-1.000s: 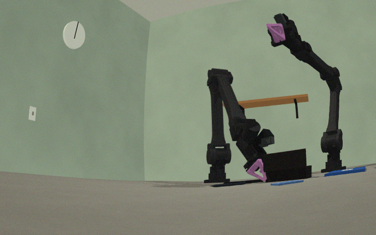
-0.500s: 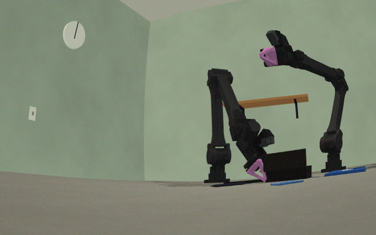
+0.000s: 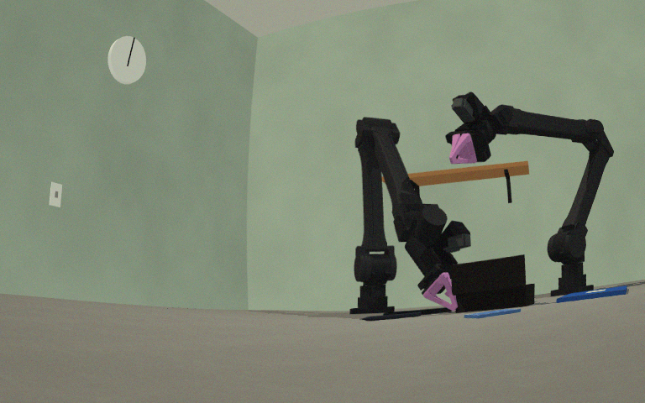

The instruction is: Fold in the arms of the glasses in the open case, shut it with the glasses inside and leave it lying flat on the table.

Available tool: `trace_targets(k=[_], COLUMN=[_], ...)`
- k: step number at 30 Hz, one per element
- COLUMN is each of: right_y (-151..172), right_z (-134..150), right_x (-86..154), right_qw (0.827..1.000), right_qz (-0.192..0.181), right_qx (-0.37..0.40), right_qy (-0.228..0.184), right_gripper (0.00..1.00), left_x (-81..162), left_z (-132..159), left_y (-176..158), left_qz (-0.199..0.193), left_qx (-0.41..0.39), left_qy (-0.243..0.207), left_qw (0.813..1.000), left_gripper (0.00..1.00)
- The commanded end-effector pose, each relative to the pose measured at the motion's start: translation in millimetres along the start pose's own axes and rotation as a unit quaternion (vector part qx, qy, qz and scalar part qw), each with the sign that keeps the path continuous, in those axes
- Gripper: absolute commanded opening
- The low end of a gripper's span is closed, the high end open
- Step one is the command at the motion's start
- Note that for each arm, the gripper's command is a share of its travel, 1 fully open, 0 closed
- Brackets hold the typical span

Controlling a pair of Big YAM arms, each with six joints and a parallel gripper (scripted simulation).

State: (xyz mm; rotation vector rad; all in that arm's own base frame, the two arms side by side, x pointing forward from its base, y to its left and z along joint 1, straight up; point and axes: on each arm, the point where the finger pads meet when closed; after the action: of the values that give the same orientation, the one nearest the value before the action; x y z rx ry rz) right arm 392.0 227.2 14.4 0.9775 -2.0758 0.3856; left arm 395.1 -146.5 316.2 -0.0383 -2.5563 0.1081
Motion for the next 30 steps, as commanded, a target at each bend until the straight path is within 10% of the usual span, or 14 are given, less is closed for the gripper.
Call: trace_targets(k=[1,12,14,16,30], right_y=[-6,-6,-6,-6,-6], right_z=[-10,-10,-10,-10,-10], right_x=[7,7,7,7,7], right_qw=[1.0,1.0,1.0,1.0,1.0], right_qz=[0.007,0.007,0.007,0.007,0.007], right_qx=[-0.006,-0.006,-0.006,-0.006,-0.006], right_qy=[-0.011,-0.011,-0.011,-0.011,-0.011], right_gripper=[0.57,0.57,0.57,0.57,0.57], left_x=[19,58,12,16,-21], left_z=[27,118,159,151,210], left_y=[-12,-13,-1,-24,-8], left_qz=[-0.003,-0.055,-0.096,-0.045,-0.051], left_qx=[0.029,-0.016,-0.041,-0.038,-0.044], left_qy=[0.032,0.103,0.127,0.091,0.092], left_qw=[0.999,0.993,0.986,0.994,0.993], left_gripper=[0.0,0.0,0.0,0.0,0.0])
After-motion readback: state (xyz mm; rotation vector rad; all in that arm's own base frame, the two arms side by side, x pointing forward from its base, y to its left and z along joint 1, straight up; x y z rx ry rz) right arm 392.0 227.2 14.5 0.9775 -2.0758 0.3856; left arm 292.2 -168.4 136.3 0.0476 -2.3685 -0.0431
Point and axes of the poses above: on each arm, the point where the finger pads meet when closed, its own x axis back along the fingers, its own y axis across the jaws, z = x × y, and after that the axes turned 5 degrees about -x, right-handed
